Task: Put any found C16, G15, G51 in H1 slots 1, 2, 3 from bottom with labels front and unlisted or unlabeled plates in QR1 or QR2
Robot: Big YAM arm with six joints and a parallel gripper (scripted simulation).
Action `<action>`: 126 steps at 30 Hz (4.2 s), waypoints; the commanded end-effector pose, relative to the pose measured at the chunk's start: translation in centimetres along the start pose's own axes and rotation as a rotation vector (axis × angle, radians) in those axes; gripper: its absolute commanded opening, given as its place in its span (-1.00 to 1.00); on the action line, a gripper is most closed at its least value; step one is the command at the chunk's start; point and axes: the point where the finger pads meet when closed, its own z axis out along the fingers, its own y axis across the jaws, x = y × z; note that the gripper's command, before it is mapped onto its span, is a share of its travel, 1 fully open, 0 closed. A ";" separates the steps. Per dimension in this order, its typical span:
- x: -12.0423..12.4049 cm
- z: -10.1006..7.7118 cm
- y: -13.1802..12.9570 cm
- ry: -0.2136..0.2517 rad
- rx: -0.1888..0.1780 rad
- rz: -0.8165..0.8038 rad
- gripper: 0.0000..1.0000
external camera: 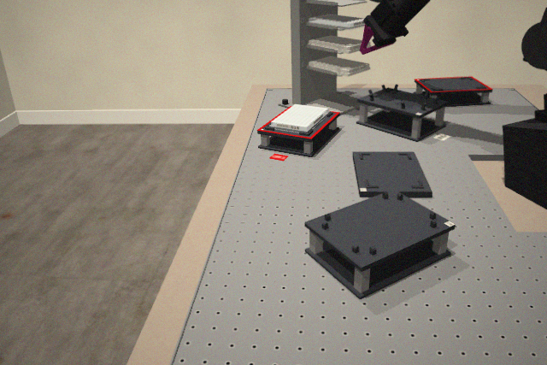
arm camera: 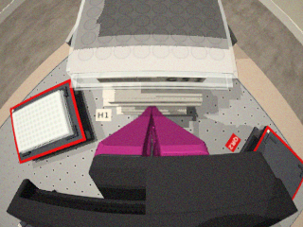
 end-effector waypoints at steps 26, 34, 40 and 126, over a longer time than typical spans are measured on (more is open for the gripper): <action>-5.6 -1.0 -0.2 -0.120 0.004 0.003 -1.00; -1.4 -1.5 -0.3 -0.060 0.006 0.004 -1.00; -0.3 -2.1 -0.5 -0.045 0.011 0.002 -1.00; 2.6 -9.6 -0.3 -0.064 0.005 -0.001 -1.00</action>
